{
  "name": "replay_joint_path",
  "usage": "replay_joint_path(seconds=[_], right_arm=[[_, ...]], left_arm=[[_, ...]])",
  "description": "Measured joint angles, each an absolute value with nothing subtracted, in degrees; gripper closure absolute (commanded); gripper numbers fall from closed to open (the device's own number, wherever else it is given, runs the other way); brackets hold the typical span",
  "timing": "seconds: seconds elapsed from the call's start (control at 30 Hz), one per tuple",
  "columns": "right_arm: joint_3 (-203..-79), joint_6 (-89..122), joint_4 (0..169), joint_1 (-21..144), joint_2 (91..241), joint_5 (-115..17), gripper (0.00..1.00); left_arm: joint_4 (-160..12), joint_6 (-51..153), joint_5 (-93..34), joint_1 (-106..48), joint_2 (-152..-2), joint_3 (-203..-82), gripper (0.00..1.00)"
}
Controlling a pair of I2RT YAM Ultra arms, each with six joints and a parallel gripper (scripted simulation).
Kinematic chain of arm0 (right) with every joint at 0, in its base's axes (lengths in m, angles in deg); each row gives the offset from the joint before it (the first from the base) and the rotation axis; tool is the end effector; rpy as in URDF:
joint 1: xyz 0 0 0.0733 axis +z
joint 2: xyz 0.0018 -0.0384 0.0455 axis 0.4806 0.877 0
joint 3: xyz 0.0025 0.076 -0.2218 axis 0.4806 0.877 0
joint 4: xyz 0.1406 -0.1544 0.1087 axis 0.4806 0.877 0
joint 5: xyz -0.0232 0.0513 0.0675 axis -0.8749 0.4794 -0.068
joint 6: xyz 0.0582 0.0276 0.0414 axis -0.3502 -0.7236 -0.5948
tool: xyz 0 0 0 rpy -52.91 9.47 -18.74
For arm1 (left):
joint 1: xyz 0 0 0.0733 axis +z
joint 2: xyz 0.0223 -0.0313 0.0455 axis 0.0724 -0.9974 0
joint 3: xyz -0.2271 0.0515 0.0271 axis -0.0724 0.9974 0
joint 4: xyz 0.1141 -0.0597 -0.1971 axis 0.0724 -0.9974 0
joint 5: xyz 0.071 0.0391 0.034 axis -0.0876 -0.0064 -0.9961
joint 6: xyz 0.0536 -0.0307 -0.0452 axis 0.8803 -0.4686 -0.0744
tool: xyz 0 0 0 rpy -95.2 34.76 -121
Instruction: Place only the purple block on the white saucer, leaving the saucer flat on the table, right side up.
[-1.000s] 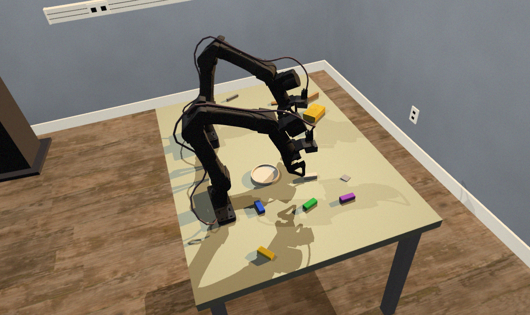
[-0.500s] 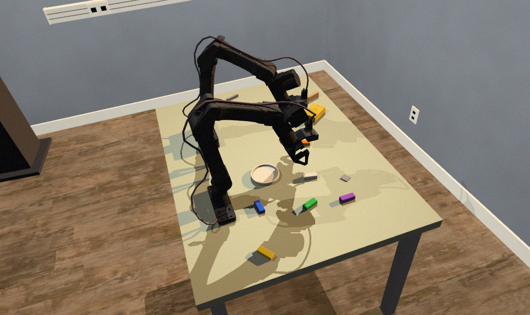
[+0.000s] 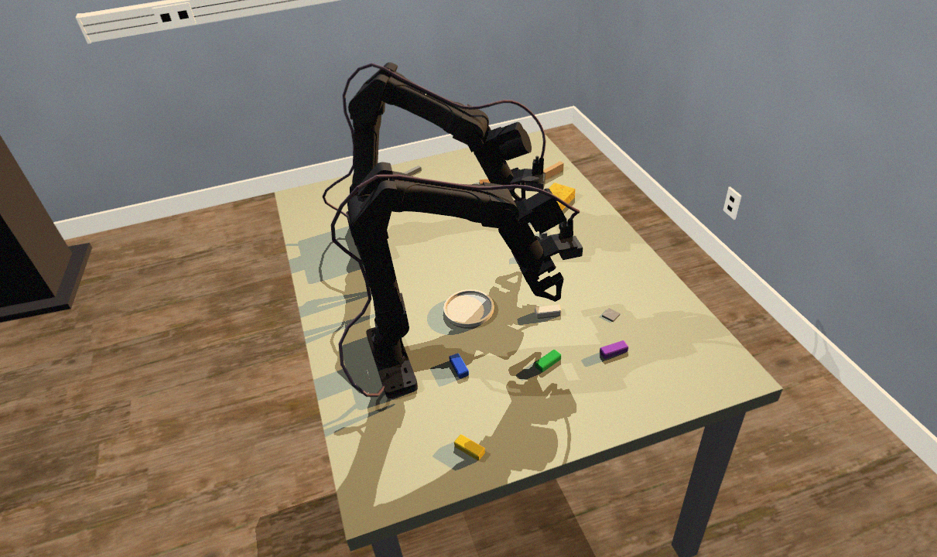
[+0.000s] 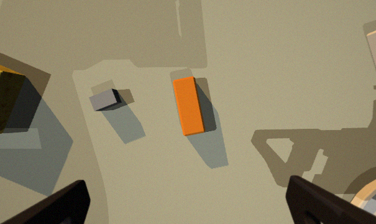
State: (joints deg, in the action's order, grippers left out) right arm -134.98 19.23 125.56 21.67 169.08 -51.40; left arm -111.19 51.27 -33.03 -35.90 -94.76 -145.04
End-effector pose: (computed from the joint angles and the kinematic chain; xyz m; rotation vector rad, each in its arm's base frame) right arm 0.2898 -0.0325 0.1989 0.0962 2.7155 -0.0017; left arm 0.2919 -0.1782 0.1732 0.7153 2.6356 -0.1431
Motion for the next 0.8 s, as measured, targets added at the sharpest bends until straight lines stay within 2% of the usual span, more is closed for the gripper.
replay_joint_path(seconds=[0.47, 0.8], right_arm=[[-152.18, 18.4, 126.48, 10.18, 185.19, -52.41, 0.0], [-154.94, 18.08, 127.29, 8.76, 187.28, -52.47, 0.0]], left_arm=[[-111.19, 51.27, -33.03, -35.9, -94.76, -145.04, 0.0], [-111.19, 51.27, -33.03, -35.9, -94.76, -145.04, 0.0]])
